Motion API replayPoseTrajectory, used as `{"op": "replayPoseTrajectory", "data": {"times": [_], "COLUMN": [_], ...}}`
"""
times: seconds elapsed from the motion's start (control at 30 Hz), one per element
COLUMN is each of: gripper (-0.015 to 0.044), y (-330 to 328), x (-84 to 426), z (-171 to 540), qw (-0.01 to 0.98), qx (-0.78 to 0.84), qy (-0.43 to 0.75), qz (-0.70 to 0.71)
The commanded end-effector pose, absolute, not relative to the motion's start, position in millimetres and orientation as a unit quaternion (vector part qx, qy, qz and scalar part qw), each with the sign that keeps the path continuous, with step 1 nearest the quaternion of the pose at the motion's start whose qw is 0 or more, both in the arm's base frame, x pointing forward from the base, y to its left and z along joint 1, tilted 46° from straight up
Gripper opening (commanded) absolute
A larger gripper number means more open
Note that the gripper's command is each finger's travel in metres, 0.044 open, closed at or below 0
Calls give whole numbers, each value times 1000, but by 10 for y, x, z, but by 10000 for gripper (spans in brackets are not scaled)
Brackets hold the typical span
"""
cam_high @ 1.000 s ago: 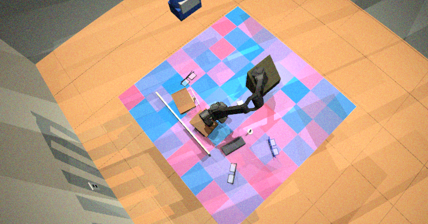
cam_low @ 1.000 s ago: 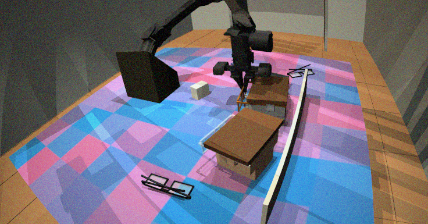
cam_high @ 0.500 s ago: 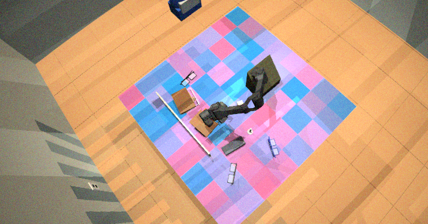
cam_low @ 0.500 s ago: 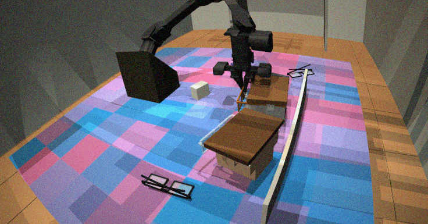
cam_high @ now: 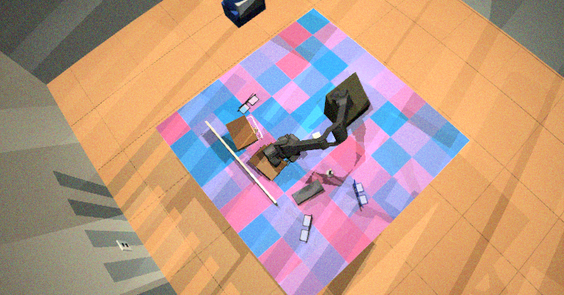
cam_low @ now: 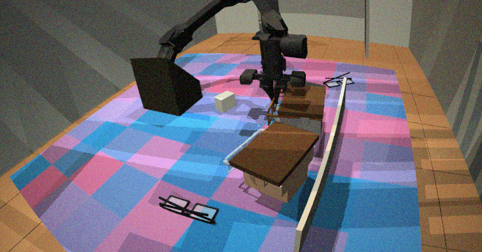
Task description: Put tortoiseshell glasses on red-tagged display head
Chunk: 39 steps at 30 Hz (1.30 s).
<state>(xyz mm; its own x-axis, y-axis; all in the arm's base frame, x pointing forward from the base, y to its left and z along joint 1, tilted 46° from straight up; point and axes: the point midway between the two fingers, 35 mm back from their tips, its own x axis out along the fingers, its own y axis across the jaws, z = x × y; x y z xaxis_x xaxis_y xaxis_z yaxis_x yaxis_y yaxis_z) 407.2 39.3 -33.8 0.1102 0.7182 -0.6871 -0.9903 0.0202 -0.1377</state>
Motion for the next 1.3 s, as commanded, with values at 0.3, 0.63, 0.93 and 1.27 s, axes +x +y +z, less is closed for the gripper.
{"op": "replayPoseTrajectory", "data": {"times": [0.3, 0.63, 0.93, 1.27], "gripper": [0, 0, 0, 0], "y": [398, 422, 433, 434], "x": [4070, 4074, 4077, 4076], "z": [-347, -370, -379, -381], "qw": [680, 680, 680, 680], "qx": [-304, -304, -304, -304], "qy": [222, 222, 222, 222], "qz": [629, 629, 629, 629]}}
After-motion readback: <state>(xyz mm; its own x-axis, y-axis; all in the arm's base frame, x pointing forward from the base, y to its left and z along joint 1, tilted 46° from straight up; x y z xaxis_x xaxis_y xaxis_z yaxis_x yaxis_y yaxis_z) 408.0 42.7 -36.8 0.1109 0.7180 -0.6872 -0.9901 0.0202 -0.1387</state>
